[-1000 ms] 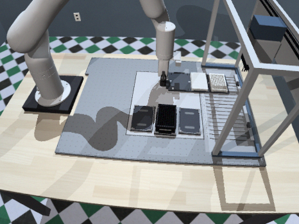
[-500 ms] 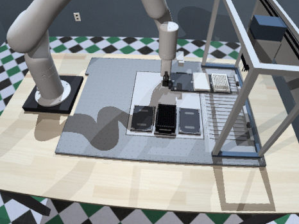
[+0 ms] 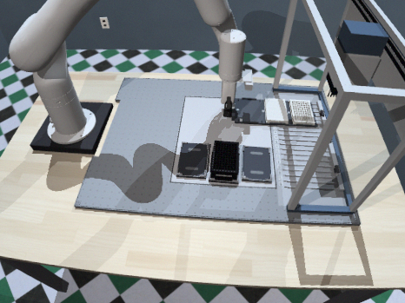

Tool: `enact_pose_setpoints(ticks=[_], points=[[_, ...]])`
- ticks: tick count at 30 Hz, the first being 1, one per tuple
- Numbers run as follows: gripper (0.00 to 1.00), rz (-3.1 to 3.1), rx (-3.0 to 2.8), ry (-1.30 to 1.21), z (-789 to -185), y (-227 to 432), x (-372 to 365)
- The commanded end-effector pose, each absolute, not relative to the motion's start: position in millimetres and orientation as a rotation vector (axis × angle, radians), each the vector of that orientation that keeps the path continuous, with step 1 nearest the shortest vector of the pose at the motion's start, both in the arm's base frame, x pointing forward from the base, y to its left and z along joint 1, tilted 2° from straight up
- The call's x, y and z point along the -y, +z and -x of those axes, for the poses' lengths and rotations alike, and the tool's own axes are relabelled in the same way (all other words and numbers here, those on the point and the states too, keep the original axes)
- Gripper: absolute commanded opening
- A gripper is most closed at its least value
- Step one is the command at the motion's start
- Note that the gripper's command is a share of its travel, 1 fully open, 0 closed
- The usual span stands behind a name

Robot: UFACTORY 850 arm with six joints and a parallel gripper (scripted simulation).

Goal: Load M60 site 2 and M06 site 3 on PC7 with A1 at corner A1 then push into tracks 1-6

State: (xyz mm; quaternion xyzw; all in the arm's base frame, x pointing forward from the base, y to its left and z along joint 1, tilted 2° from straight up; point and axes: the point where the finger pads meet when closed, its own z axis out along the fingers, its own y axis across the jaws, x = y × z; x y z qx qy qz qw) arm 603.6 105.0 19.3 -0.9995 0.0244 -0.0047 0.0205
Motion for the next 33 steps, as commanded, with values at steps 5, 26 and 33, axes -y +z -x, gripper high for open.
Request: enact_pose_setpoints(ticks=[5,26,33], points=[[0.82,3.099,-0.076,-0.018,-610,20,-105],[0.82,3.099,-0.076,-0.018,-621,20,-104],[0.82,3.099,-0.076,-0.018,-624,20,-104]])
